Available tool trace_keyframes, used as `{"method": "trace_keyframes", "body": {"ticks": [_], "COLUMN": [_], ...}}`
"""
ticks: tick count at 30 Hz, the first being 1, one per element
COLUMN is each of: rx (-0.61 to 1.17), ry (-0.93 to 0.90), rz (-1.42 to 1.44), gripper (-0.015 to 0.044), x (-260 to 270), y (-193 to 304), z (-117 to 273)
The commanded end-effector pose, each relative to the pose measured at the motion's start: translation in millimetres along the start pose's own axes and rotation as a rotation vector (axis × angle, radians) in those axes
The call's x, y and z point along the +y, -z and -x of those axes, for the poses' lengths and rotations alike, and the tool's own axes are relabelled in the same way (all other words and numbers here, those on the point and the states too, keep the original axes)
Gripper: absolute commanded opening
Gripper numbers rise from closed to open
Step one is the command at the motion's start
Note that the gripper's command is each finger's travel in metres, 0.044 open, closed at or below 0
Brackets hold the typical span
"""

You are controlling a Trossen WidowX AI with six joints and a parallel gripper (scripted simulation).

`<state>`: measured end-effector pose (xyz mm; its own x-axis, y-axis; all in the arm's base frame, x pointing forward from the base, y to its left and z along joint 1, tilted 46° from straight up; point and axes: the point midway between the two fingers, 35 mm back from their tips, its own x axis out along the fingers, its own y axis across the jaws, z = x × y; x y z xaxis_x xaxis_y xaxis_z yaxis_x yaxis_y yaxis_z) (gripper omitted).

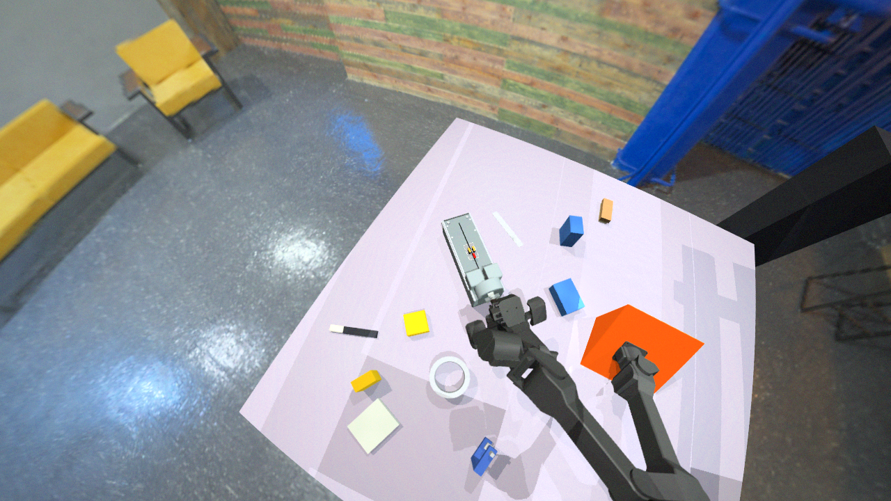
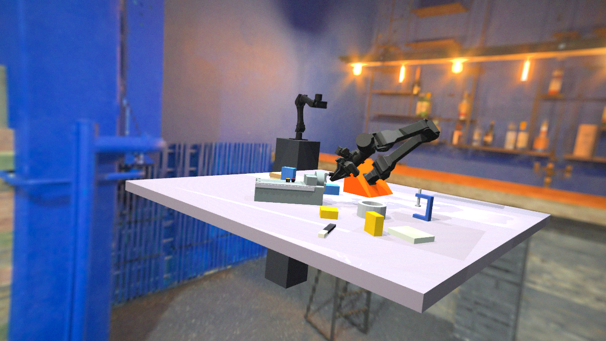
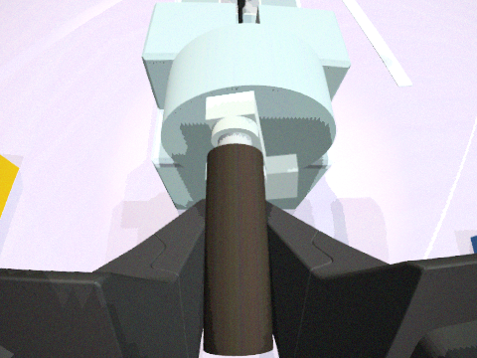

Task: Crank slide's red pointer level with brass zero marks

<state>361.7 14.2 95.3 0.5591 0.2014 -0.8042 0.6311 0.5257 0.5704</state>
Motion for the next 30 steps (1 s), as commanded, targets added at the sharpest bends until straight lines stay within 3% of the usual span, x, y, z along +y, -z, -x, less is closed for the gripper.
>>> {"method": "trace_keyframes", "body": {"ticks": [1, 30], "rx": [-0.006, -0.006], "ry": [0.014, 0.014], "rz": [-0.009, -0.009], "gripper": [0.0, 0.0], "x": [-9, -21], "y": [-1, 1], "z": [2, -1]}}
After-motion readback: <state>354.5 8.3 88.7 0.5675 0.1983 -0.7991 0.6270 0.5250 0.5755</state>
